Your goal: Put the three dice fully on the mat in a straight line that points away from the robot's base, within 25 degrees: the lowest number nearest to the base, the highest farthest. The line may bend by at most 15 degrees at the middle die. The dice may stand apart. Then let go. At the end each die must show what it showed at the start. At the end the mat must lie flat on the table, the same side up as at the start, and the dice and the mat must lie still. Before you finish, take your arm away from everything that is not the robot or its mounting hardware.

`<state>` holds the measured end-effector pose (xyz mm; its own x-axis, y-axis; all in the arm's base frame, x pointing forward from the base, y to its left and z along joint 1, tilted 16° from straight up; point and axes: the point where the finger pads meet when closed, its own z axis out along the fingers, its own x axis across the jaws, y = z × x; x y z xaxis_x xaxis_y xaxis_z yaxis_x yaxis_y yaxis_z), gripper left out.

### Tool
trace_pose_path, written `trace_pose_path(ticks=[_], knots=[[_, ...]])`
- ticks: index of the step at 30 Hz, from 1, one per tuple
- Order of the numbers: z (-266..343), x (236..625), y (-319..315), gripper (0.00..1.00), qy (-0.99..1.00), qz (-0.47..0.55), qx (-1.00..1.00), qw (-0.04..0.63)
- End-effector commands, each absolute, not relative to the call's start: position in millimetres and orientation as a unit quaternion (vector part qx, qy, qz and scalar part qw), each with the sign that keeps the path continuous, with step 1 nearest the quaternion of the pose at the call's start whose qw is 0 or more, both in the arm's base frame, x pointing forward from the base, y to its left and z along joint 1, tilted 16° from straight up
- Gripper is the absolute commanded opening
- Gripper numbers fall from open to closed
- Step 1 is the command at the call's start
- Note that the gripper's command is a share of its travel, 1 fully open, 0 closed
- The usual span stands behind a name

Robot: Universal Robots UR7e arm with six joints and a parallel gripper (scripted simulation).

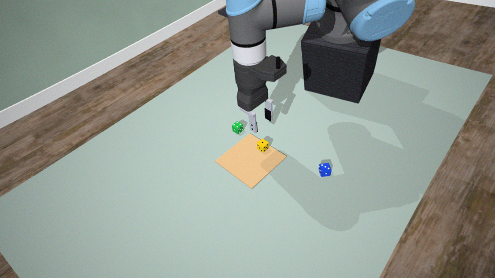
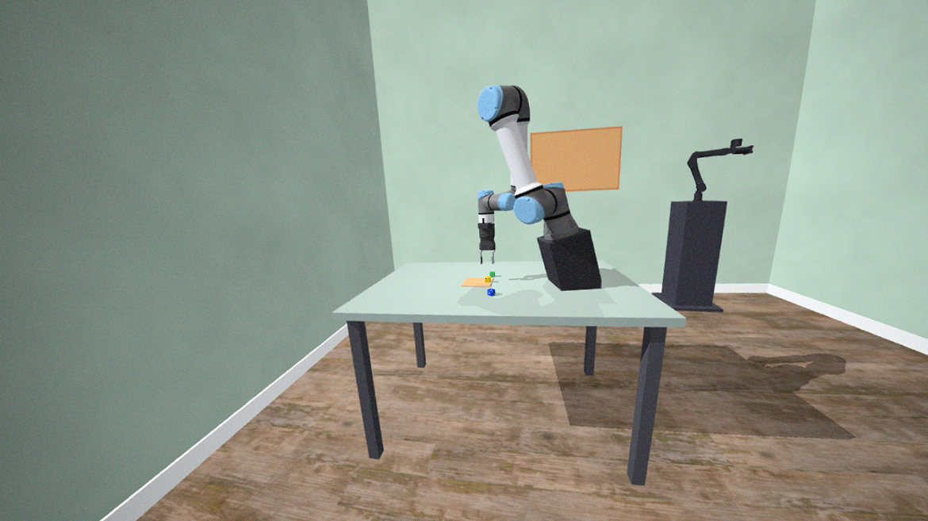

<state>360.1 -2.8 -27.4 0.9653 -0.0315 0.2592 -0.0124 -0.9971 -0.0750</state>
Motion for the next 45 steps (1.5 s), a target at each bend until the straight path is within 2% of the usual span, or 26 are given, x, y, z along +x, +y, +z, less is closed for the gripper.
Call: trace_pose_path(ticks=[1, 11, 22, 34, 45], knots=[[-27, 360, -2, 1.00, 0.008, -0.132, -0.991, 0.036], [-29, 360, 24, 1.00, -0.053, -0.130, -0.990, 0.027], [-34, 347, 103, 1.00, -0.246, -0.130, -0.961, 0.001], [-36, 328, 160, 1.00, -0.380, -0.133, -0.915, -0.019], [-37, 321, 175, 1.00, -0.416, -0.135, -0.899, -0.024]])
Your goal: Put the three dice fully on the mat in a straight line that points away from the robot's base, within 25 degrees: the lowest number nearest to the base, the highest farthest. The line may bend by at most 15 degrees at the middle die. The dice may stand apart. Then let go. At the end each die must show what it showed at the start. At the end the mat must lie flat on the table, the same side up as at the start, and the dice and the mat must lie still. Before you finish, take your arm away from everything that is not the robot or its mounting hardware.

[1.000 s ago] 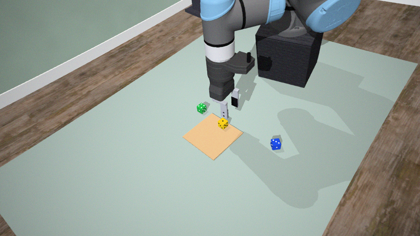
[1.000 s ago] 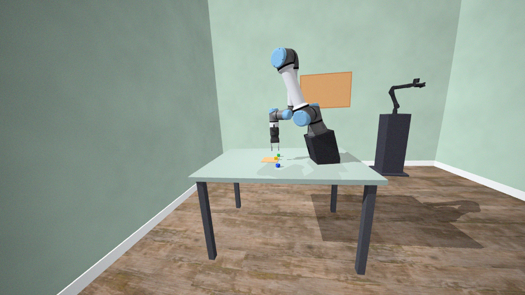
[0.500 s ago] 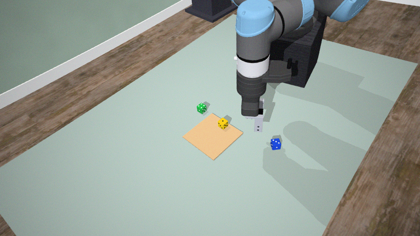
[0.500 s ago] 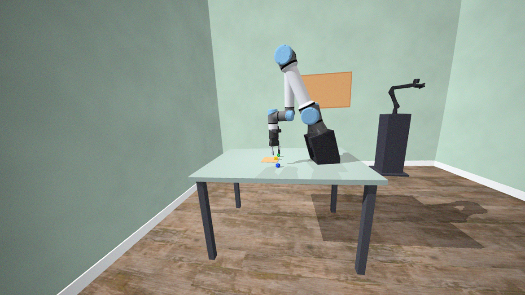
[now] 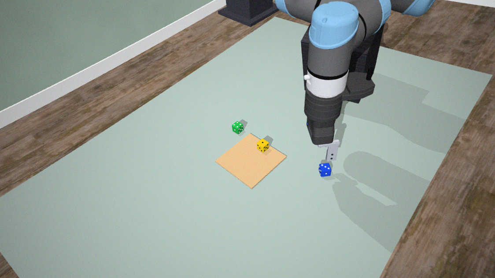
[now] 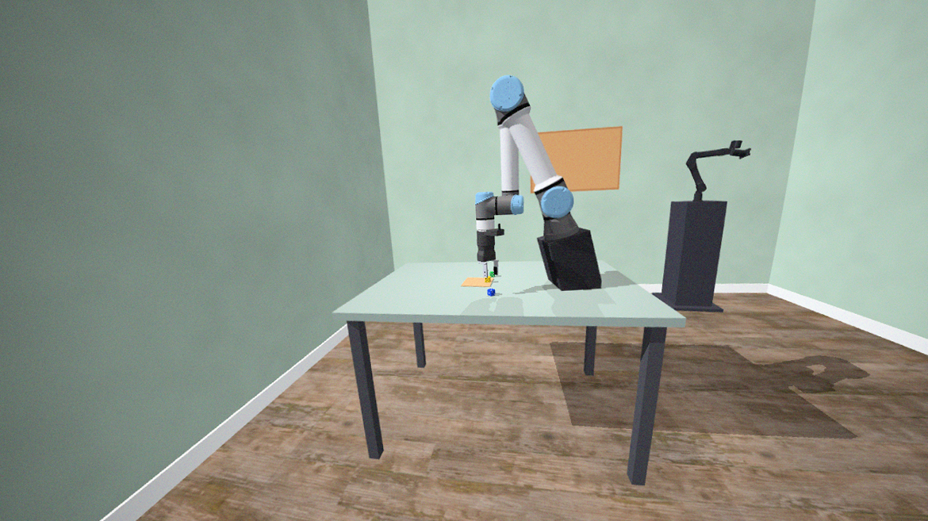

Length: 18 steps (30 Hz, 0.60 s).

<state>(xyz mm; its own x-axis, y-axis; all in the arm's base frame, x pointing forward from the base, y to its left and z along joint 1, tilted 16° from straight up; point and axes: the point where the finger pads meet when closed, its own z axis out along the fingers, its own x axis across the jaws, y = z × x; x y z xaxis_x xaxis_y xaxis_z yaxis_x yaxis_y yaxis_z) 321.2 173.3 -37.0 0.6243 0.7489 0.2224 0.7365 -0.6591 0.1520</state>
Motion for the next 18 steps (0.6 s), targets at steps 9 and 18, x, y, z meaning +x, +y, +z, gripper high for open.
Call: trace_pose_path(ticks=[9, 18], knots=[[-36.7, 320.7, 174.9, 0.79, 0.416, 0.135, 0.899, 0.024], [-36.7, 320.7, 174.9, 0.79, 0.416, 0.135, 0.899, 0.024]])
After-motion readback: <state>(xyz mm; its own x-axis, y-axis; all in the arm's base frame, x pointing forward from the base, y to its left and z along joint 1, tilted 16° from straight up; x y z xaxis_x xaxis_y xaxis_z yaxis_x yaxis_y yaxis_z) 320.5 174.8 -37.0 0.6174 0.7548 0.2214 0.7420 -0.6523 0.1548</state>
